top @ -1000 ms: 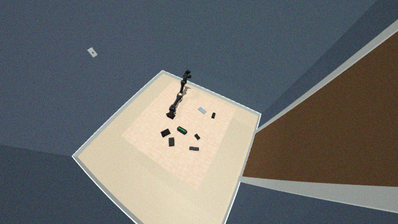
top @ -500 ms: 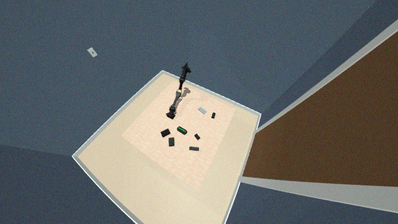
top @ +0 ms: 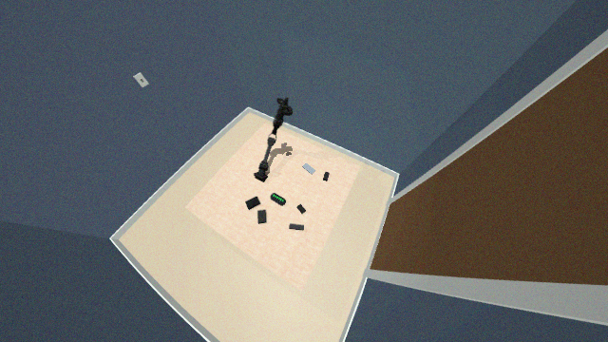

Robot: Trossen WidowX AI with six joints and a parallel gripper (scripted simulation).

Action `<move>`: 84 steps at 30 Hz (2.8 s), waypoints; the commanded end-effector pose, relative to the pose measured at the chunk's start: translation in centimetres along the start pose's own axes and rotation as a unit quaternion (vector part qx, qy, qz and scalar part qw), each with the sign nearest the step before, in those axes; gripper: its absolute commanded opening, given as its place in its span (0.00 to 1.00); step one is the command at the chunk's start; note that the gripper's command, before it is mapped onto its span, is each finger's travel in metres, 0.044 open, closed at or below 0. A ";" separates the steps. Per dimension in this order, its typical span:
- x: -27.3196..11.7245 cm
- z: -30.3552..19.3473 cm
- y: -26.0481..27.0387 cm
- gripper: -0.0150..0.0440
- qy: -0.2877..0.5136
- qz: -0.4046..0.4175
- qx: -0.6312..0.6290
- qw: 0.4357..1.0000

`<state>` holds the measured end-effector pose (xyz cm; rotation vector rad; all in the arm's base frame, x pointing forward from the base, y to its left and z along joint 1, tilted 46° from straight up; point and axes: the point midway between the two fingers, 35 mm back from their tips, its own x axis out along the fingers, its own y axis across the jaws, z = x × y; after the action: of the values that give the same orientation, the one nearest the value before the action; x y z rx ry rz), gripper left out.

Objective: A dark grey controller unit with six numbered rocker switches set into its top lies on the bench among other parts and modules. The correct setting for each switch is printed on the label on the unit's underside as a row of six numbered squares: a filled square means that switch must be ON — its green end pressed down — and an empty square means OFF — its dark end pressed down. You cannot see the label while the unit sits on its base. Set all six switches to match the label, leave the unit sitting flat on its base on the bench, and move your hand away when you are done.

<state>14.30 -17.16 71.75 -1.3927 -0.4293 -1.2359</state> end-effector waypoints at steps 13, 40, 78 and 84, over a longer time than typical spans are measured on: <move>-0.8 -5.2 21.5 0.25 0.073 0.260 0.095 0.958; -27.0 -7.5 55.5 0.25 0.193 0.756 0.180 0.599; -63.3 -3.4 56.5 0.25 0.470 0.835 0.228 -0.172; -64.1 -3.1 56.7 0.25 0.458 0.840 0.235 -0.175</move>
<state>35.78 -10.15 -10.45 -1.7236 -3.5591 -1.7877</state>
